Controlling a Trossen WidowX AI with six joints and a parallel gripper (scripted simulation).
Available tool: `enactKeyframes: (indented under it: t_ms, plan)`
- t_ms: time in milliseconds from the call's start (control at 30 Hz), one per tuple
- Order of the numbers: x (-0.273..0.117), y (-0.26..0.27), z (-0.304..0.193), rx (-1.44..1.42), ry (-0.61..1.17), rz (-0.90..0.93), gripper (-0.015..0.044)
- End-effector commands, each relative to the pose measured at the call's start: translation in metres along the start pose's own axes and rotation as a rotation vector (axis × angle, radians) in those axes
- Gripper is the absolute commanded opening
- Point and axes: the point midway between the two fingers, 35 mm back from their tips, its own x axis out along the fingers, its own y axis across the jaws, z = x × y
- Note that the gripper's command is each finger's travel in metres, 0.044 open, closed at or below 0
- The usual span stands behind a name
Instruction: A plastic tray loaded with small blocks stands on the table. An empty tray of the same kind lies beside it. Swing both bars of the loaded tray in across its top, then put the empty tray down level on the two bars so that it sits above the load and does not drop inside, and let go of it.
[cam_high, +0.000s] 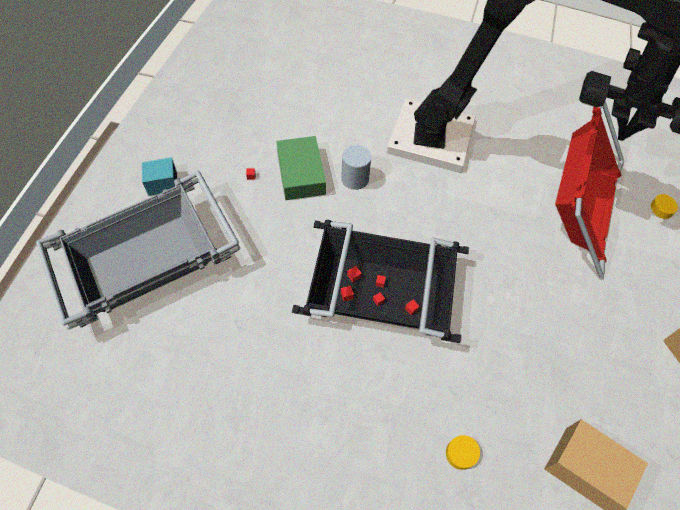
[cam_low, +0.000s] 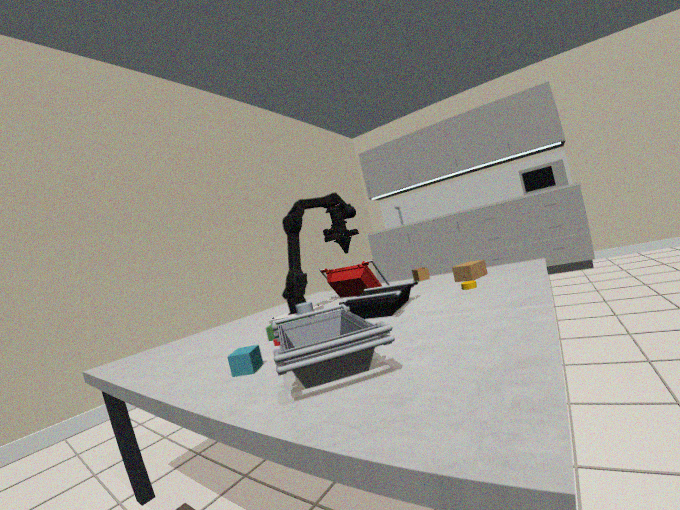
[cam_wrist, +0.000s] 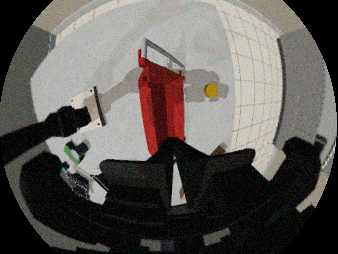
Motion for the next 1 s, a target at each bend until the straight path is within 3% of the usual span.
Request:
enactKeyframes:
  t_ms: [0, 700, 967]
  plan:
    - [0.000, 0.002, 0.003, -0.025, -0.003, 0.005, 0.0000]
    - [0.077, 0.004, 0.004, -0.020, -0.008, 0.057, 0.0000]
    - [0.079, 0.007, 0.004, -0.020, -0.008, 0.059, 0.0000]
